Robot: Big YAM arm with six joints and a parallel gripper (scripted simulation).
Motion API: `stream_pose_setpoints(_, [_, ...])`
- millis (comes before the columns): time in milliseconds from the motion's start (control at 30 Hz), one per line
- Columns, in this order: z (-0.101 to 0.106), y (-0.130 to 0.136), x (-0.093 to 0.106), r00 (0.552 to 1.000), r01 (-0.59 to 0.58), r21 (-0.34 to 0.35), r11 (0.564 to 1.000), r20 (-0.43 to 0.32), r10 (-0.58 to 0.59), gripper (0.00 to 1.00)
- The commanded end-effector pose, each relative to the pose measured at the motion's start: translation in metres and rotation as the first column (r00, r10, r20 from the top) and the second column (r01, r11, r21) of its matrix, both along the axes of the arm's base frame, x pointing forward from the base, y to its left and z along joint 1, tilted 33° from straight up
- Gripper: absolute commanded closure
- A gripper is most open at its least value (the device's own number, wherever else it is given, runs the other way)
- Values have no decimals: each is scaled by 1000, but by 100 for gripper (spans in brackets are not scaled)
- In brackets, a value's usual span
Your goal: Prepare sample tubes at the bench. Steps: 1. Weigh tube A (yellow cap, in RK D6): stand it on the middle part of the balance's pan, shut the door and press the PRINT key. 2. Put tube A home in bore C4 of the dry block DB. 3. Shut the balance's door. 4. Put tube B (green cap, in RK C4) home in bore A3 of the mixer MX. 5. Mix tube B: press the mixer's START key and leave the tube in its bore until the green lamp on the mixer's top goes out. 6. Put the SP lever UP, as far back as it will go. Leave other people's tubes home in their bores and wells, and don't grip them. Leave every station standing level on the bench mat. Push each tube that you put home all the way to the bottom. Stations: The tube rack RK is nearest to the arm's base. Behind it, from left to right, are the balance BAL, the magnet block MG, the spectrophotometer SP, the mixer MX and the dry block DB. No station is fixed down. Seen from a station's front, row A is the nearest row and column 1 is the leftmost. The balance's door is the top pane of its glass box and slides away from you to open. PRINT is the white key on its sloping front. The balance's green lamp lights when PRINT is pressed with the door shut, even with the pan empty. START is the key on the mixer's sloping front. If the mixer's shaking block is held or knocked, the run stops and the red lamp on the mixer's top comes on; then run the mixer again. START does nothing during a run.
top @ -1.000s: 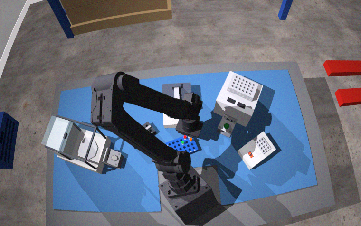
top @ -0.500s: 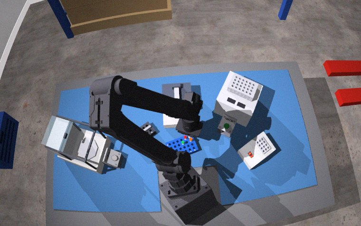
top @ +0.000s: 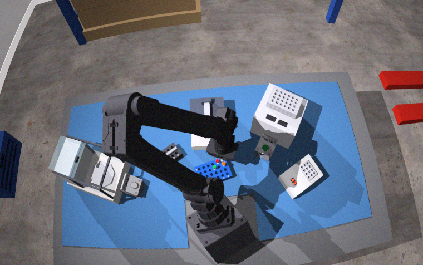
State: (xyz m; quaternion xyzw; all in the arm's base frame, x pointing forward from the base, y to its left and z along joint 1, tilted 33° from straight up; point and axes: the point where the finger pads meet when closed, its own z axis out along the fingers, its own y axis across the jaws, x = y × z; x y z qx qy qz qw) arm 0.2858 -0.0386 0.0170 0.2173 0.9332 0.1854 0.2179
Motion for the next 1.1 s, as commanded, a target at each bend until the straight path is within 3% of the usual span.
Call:
stream_pose_setpoints(0, [11, -8, 6, 1000, -1, -15, 1000, 20, 1, 91])
stream_pose_setpoints(567, [19, -11, 3, 1000, -3, -16, 1000, 24, 3, 91])
stream_pose_setpoints(1067, [11, -6, -1, 1000, -4, -7, 1000, 8, 4, 91])
